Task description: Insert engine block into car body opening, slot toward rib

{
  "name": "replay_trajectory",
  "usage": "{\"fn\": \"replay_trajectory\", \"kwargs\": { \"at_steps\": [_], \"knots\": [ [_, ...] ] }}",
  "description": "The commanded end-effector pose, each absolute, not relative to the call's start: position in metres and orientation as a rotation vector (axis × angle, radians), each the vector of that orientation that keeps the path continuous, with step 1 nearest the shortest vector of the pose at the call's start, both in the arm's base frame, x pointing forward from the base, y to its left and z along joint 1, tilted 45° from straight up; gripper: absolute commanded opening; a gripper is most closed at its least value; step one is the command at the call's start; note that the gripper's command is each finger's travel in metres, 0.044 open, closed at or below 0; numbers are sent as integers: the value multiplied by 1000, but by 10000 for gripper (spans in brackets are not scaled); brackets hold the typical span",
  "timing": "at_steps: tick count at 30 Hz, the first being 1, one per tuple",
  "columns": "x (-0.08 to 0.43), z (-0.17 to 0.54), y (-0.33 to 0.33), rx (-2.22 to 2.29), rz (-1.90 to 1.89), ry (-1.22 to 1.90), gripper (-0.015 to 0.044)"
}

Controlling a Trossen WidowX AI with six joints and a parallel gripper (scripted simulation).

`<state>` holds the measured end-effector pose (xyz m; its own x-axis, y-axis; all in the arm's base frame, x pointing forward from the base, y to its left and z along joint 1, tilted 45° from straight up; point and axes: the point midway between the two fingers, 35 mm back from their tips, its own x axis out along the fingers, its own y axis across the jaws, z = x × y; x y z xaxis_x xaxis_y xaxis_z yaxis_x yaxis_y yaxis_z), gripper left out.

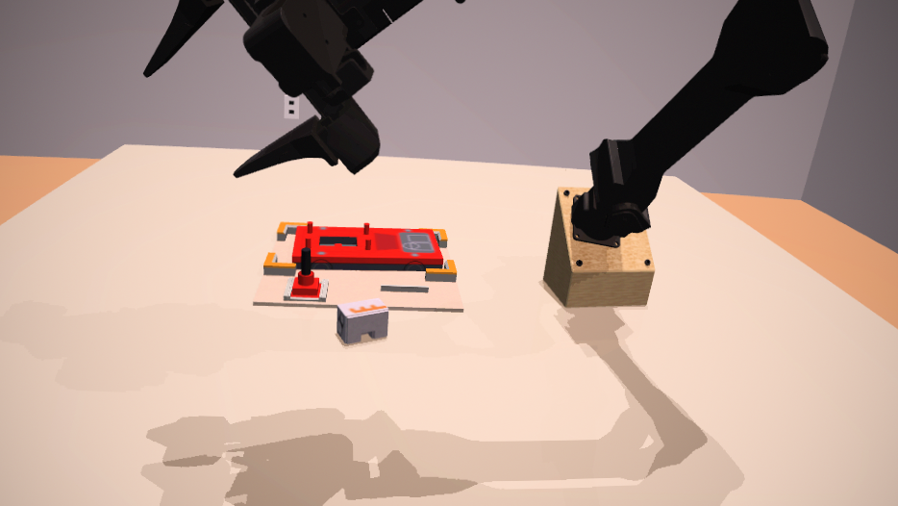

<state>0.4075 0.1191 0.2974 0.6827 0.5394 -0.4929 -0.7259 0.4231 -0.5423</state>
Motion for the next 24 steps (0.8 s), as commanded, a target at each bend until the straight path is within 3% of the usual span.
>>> {"fn": "replay_trajectory", "kwargs": {
  "at_steps": [1,24],
  "knots": [
    [405,269,118,-859,884,306,440],
    [321,114,100,-977,1595,386,440]
  ]
}}
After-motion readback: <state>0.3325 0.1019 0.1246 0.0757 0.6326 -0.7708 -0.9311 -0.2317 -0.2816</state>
